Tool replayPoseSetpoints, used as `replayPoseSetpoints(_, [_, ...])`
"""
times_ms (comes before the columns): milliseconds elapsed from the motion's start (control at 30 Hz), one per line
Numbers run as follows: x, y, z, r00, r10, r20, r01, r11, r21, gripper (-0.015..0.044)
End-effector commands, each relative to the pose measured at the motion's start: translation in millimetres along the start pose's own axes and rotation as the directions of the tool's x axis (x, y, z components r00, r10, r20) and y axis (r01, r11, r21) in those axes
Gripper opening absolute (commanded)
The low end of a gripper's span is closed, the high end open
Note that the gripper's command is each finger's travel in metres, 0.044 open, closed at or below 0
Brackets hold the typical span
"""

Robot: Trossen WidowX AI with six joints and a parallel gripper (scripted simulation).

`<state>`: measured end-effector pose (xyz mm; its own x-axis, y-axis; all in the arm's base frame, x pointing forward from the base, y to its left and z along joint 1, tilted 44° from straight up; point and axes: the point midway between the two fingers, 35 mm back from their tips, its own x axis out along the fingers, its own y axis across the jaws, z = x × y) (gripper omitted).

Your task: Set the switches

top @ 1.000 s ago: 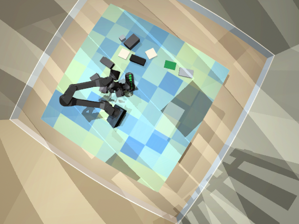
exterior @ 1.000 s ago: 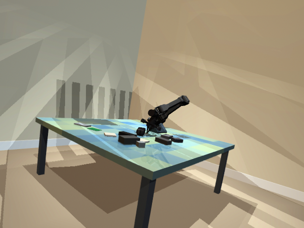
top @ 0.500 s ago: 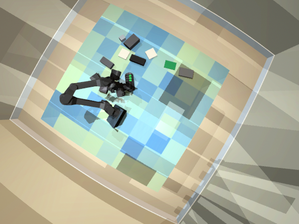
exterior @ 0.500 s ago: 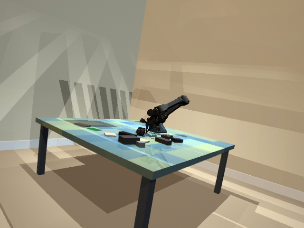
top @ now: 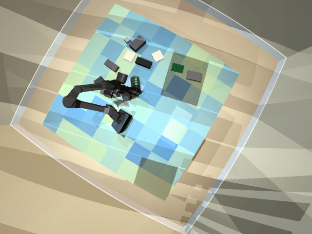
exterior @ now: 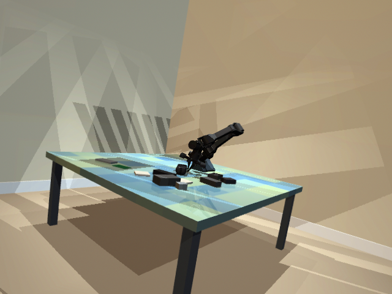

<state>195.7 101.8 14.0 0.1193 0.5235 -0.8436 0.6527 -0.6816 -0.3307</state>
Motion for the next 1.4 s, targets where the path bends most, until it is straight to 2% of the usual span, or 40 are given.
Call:
replayPoseSetpoints(0, [2.2,7.5,0.2,1.000,0.012,0.005,-0.012,1.000,-0.001,0.0000])
replayPoseSetpoints(1367, [15.0,52.0,-10.1,1.000,0.014,0.005,-0.014,1.000,-0.002,0.0000])
